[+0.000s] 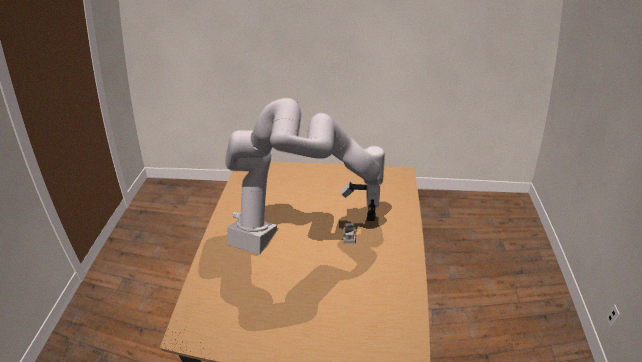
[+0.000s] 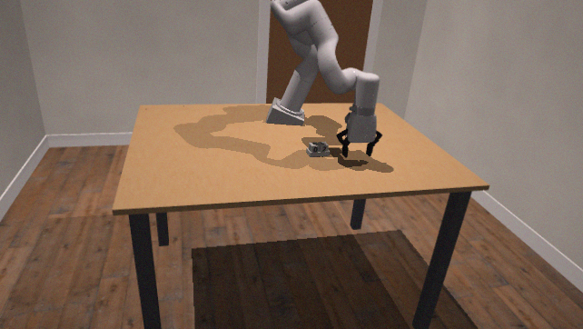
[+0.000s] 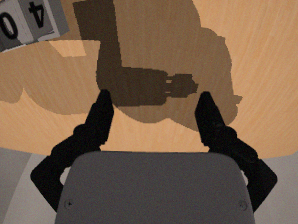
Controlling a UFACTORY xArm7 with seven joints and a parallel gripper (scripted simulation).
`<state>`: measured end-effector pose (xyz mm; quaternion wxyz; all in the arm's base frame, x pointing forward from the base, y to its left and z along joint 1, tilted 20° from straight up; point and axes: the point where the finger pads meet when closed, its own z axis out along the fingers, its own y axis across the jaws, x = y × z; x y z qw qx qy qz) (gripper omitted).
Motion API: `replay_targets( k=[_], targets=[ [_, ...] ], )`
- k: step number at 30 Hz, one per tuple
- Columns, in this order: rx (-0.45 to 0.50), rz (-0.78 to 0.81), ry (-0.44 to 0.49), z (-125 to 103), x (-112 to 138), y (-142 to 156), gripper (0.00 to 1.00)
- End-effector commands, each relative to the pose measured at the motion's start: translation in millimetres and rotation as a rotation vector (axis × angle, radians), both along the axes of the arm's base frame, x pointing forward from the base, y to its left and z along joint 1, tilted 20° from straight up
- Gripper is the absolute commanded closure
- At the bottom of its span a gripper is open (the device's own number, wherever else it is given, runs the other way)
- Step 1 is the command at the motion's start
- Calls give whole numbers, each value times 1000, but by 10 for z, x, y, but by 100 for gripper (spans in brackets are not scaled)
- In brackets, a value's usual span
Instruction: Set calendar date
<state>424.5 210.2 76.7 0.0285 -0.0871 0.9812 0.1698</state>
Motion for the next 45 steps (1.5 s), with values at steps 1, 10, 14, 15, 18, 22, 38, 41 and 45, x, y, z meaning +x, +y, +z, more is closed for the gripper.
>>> replay_targets(
  k=[1, 10, 14, 15, 18, 22, 38, 41, 45],
  targets=[
    [1, -1, -3, 26, 12, -5, 0],
    [1, -1, -3, 221, 5, -75, 0],
    [1, -1, -3, 297, 3, -102, 0],
    [1, -1, -3, 301, 3, -104, 0],
    [1, -13, 1, 301, 3, -106, 0],
    [3, -68, 21, 297, 6, -116, 0],
    [13, -423, 149, 177, 112, -460, 0],
    [13, -423, 149, 133, 150, -584, 0],
    [14, -457, 161, 128, 153, -597, 0]
  ],
)
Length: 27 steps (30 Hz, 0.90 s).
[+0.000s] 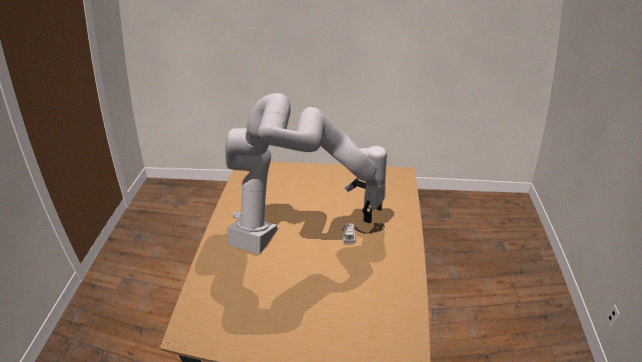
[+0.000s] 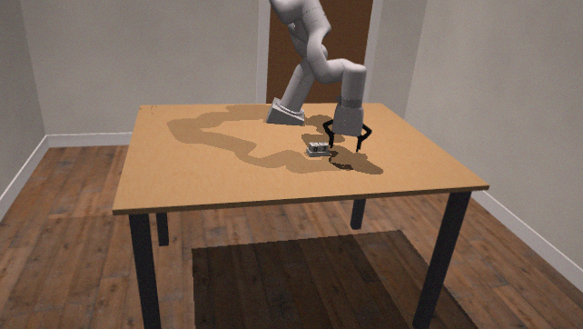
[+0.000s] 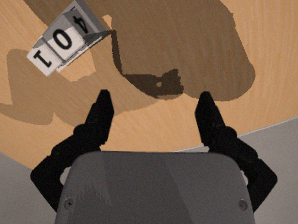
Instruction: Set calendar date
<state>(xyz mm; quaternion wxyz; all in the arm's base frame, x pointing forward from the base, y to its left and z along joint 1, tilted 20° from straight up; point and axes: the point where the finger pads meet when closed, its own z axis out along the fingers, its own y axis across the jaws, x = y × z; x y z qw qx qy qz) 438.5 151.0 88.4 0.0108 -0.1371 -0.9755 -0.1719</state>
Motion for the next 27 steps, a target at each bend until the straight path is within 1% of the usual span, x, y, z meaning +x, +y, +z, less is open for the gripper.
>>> replay_targets(
  k=[1, 4, 7, 12, 14, 17, 20, 23, 26, 27],
  targets=[
    [2, -61, 19, 8, 15, -11, 0],
    [6, -190, 65, 0, 23, -36, 0],
    [7, -205, 70, -70, 85, -235, 0],
    [7, -217, 74, -73, 87, -244, 0],
    [9, -272, 95, -77, 90, -254, 0],
    [12, -401, 141, -86, 98, -279, 0],
    [13, -416, 146, -156, 159, -479, 0],
    [13, -428, 151, -159, 162, -488, 0],
    [16, -525, 186, -166, 167, -506, 0],
    [16, -525, 186, -166, 167, -506, 0]
  ],
)
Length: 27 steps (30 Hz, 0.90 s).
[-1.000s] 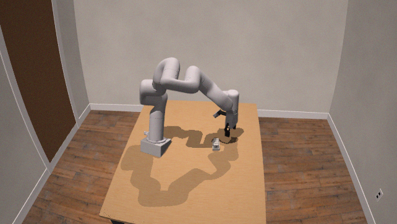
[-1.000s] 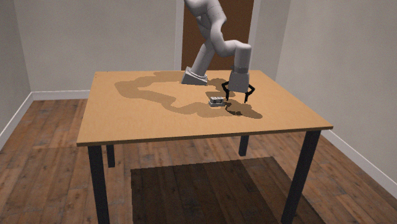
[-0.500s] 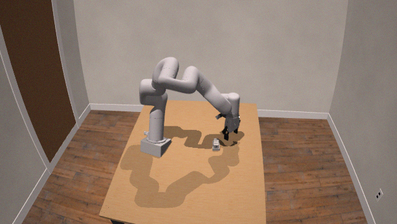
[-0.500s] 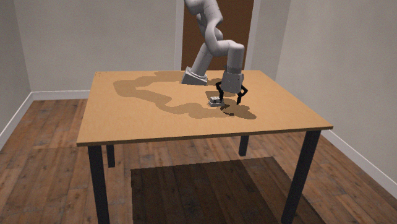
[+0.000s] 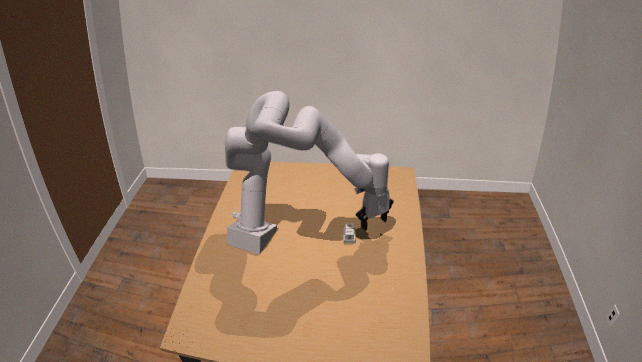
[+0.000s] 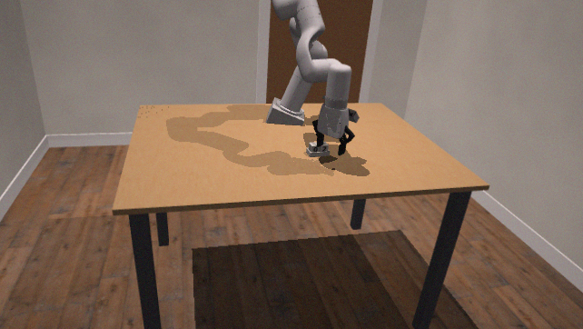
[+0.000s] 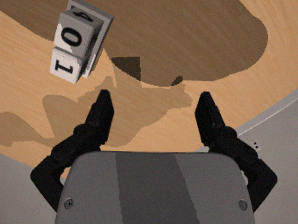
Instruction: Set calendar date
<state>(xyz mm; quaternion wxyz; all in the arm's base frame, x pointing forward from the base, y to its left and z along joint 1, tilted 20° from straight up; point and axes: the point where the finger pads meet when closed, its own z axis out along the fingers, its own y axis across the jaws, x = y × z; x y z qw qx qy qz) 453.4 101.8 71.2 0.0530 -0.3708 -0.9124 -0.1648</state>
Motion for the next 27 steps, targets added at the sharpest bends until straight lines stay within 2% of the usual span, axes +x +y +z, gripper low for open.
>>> replay_targets(
  k=[1, 4, 6, 10, 15, 16, 22, 27],
  targets=[
    [1, -61, 18, 7, 17, -14, 0],
    [4, -164, 55, -24, 46, -105, 0],
    [4, -164, 55, -68, 84, -231, 0],
    [5, -197, 67, -73, 88, -243, 0],
    [10, -375, 131, -109, 120, -345, 0],
    [10, -375, 131, -140, 147, -434, 0],
    [10, -386, 135, -157, 161, -483, 0],
    [15, -567, 201, -170, 172, -518, 0]
  ],
)
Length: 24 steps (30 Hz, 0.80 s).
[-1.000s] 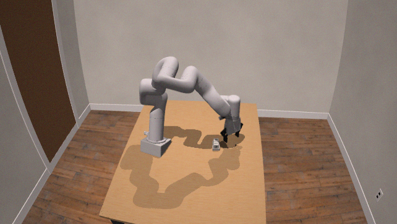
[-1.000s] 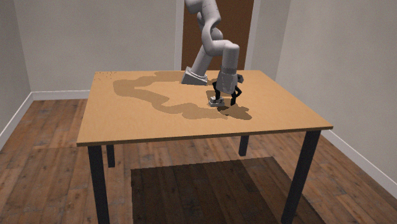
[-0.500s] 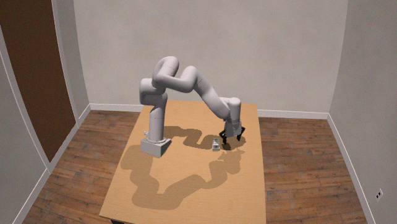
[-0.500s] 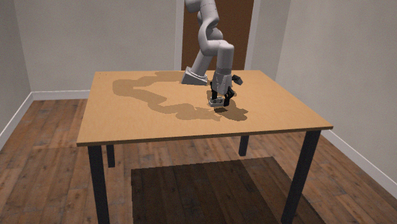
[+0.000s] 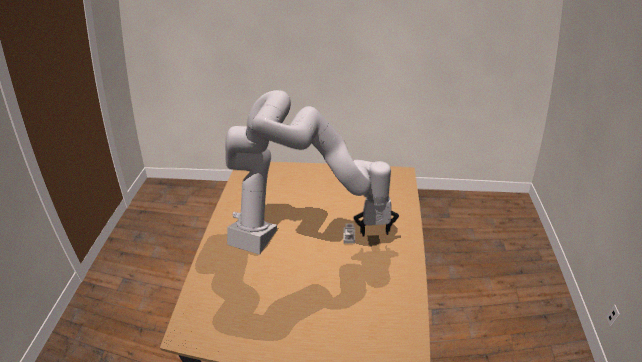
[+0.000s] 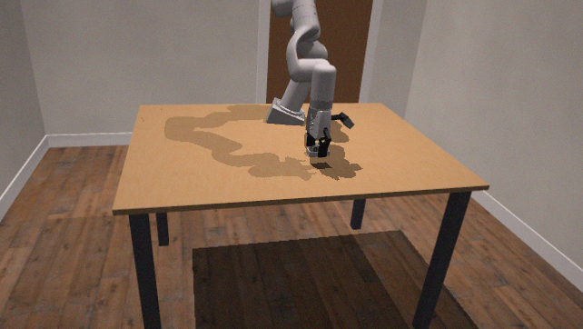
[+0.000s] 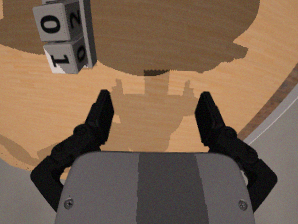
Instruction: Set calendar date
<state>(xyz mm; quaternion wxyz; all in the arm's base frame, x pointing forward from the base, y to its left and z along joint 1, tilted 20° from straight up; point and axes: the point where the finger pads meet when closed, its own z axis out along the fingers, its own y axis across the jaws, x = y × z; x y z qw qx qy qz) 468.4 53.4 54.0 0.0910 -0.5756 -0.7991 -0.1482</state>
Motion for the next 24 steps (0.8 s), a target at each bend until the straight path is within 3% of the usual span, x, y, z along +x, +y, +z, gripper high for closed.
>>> replay_targets(
  k=[1, 4, 24],
  targets=[
    [1, -138, 45, -21, 43, -101, 0],
    [1, -138, 45, -70, 86, -241, 0],
    [1, -138, 45, -361, 95, -136, 0]
  ],
)
